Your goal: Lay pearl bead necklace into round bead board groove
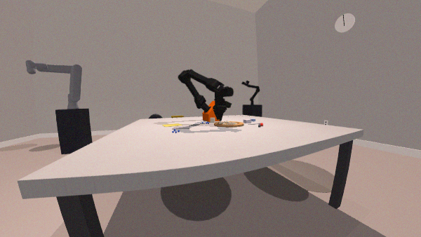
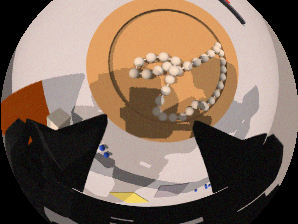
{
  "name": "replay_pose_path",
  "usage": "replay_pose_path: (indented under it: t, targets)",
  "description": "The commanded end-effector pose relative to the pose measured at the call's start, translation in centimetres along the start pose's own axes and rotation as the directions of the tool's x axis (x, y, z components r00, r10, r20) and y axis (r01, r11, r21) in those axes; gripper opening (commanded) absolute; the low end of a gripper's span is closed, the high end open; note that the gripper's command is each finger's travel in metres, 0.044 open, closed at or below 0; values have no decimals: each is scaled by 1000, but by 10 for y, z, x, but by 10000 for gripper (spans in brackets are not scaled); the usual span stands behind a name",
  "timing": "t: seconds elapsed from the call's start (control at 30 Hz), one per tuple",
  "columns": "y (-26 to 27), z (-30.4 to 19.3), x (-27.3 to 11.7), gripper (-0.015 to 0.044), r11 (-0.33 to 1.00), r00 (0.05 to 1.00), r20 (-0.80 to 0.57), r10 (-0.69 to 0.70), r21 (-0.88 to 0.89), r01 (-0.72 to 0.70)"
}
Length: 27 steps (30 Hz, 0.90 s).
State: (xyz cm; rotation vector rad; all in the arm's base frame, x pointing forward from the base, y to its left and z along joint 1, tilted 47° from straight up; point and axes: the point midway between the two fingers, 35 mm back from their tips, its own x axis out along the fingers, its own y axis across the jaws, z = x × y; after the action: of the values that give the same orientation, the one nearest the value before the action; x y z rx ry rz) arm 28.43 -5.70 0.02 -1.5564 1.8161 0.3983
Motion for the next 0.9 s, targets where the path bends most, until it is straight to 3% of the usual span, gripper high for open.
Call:
replay_pose_path:
  t: [0.0, 0.37, 0.43, 0.6, 0.77, 0.87]
  targets:
    - [0, 0, 0, 440, 1000, 1000, 3, 3, 2, -3]
    - [0, 0, 0, 440, 1000, 1000, 3, 3, 2, -3]
    - [-4, 4, -2, 387, 998, 1000, 3, 3, 55, -3]
    - [-30, 31, -11, 256, 902, 1000, 6, 2, 432, -5]
    - [-53, 61, -19, 125, 657, 1000, 8, 1, 754, -7]
    - [-64, 80, -24, 120, 454, 1000, 9, 0, 891, -8]
